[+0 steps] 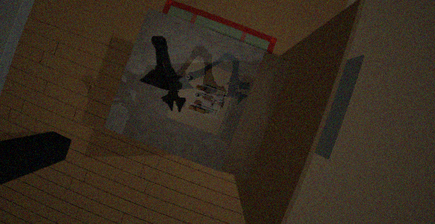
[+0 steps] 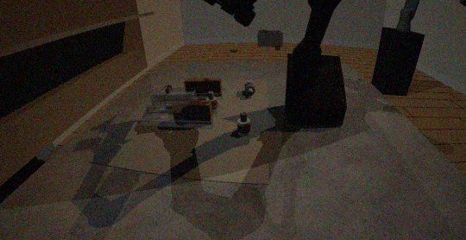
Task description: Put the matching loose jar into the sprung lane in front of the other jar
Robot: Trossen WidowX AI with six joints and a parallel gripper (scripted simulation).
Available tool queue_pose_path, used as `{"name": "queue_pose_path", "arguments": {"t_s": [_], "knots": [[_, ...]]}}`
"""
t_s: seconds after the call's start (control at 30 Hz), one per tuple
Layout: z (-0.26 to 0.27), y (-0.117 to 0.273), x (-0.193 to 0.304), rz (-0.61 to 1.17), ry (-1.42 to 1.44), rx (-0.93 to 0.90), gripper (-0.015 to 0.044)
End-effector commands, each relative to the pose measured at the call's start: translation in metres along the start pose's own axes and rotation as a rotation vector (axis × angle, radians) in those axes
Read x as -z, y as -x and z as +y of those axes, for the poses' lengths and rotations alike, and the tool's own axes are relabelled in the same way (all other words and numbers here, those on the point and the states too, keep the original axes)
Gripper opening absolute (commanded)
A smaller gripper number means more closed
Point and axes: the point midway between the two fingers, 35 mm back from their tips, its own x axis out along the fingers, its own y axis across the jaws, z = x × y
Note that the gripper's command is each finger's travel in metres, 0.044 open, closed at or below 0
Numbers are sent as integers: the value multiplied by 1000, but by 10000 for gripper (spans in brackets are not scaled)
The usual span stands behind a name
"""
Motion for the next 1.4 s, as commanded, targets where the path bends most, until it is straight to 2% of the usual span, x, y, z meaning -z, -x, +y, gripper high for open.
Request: {"name": "queue_pose_path", "arguments": {"t_s": [0.0, 0.33, 0.7, 1.07, 1.2, 1.37], "knots": [[-18, 27, 73, 296, 384, 32, 440], [-75, 107, 175, 892, 1038, -57, 440], [-131, 223, 225, 1511, 1459, -379, 440], [-131, 231, 228, 1547, 1473, -405, 440], [-148, 225, 249, 1548, 1473, -406, 440], [-150, 226, 251, 1548, 1472, -406, 440]]}}
